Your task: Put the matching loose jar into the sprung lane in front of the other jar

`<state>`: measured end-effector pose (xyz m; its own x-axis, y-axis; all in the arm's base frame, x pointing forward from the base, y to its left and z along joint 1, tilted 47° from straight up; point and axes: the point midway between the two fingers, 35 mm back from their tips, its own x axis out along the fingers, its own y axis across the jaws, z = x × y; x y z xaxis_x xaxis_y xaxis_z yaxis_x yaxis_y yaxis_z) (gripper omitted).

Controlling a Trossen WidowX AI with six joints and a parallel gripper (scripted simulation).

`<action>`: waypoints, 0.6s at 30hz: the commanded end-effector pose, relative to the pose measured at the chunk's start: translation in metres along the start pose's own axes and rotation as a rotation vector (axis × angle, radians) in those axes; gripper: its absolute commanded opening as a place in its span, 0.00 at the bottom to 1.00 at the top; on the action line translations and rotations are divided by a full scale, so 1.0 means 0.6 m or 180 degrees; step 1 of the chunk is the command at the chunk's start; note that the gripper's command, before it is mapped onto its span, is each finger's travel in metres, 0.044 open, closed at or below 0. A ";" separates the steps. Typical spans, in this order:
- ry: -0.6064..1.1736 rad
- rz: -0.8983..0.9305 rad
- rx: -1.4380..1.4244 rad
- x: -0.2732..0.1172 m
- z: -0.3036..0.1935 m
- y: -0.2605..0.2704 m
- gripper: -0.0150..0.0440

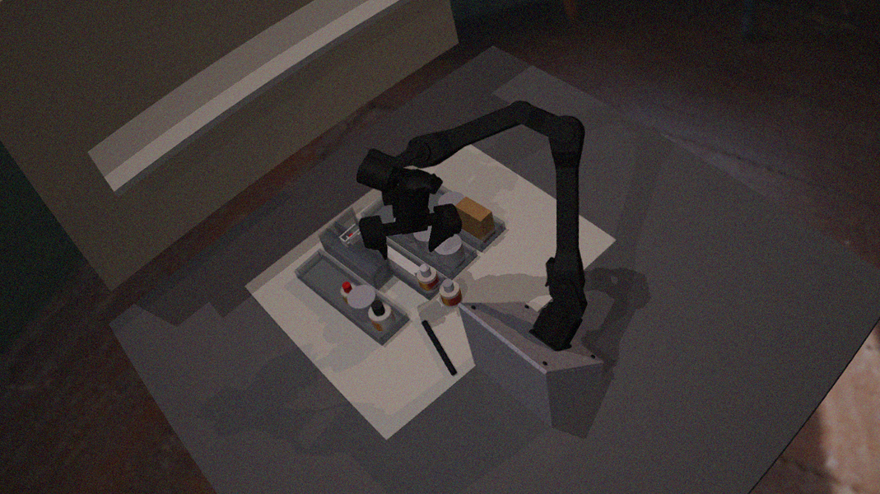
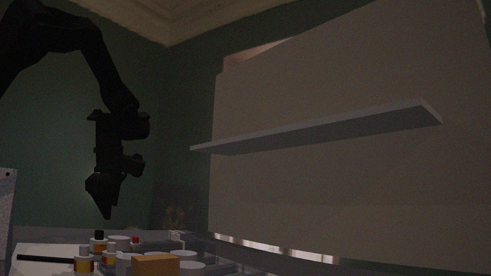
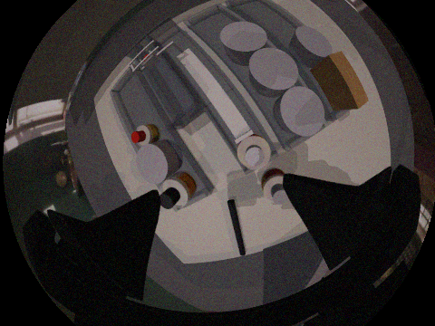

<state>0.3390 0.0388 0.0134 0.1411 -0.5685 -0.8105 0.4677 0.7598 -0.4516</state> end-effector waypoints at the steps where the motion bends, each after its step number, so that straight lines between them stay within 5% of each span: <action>1: 0.0264 -0.0567 -0.0910 0.012 -0.061 -0.063 1.00; 18: 0.0392 -0.0803 -0.1305 0.068 -0.079 -0.101 1.00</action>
<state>0.2740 -0.0122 -0.0058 -0.0539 -0.7252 -0.6864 0.0970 0.6804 -0.7264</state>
